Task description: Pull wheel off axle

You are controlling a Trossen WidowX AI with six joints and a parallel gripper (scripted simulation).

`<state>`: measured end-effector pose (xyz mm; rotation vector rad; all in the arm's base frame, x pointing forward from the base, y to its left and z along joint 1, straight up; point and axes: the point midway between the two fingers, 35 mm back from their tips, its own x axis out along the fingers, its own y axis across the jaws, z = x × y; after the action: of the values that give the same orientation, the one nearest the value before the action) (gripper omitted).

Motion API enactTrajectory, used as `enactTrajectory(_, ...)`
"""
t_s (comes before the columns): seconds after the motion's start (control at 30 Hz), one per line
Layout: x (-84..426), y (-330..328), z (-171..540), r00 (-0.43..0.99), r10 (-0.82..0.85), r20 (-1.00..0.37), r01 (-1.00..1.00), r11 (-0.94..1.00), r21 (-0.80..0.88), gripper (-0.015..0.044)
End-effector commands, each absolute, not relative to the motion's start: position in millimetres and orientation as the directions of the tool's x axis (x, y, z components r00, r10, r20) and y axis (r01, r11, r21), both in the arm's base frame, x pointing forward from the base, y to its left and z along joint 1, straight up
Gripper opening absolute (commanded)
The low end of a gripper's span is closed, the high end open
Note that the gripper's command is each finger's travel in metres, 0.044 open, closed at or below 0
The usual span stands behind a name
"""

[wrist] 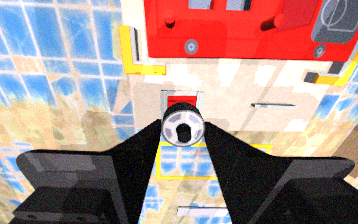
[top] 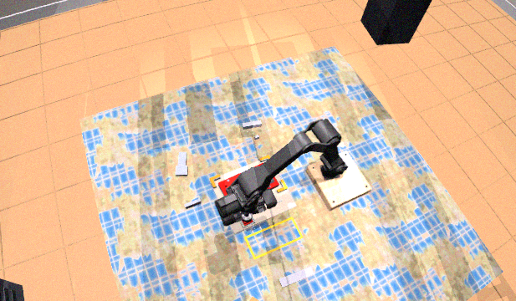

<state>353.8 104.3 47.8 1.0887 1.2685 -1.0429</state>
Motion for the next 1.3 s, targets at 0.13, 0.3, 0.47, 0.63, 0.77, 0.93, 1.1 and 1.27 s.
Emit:
enactTrajectory(0.13,355,105,53,0.039,0.009,-0.999,0.981,0.188,0.040,0.0000)
enactTrajectory(0.3,355,105,55,0.039,0.009,-0.999,0.981,0.189,0.040,0.0000)
enactTrajectory(0.47,355,105,56,0.038,0.009,-0.999,0.981,0.189,0.040,0.0000)
enactTrajectory(0.63,355,105,58,0.038,0.009,-0.999,0.981,0.189,0.039,0.0000)
enactTrajectory(0.77,355,105,59,0.038,0.009,-0.999,0.981,0.189,0.039,0.0000)
enactTrajectory(0.93,355,105,61,0.037,0.009,-0.999,0.981,0.190,0.038,0.0000)
enactTrajectory(1.1,355,105,62,0.037,0.010,-0.999,0.981,0.190,0.038,0.0000)
enactTrajectory(1.27,355,105,64,0.036,0.010,-0.999,0.981,0.190,0.037,0.0000)
